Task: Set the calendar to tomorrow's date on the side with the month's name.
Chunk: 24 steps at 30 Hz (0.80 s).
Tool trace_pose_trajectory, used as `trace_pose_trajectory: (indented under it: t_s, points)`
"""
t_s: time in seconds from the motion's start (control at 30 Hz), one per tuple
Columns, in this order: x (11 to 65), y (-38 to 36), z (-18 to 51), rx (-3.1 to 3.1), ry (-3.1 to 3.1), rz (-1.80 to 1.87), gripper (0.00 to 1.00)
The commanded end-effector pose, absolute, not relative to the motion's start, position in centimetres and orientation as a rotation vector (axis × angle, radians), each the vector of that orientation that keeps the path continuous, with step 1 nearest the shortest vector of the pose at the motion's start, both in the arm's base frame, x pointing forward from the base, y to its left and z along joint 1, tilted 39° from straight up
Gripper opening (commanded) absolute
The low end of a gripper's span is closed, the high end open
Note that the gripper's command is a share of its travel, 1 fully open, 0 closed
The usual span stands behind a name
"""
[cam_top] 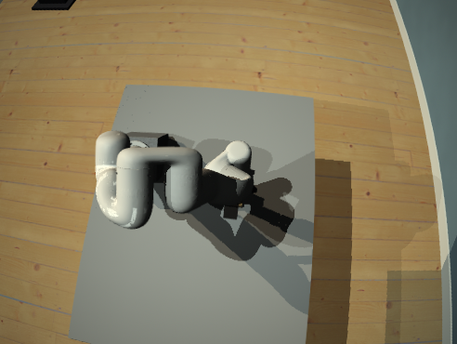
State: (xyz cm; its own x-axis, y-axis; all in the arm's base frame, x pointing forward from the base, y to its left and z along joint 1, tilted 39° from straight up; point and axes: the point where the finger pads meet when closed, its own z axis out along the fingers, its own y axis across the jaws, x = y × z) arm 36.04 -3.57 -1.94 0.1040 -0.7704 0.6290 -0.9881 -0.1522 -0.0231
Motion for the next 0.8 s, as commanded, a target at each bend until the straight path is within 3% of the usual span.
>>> trace_pose_trajectory:
  t_s: [0.0,0.77]
  points:
    - [36.14,-3.5,-1.88,1.985,-1.716,0.727,0.29]
    - [36.21,-3.9,-2.38,1.985,-1.716,0.727,0.29]
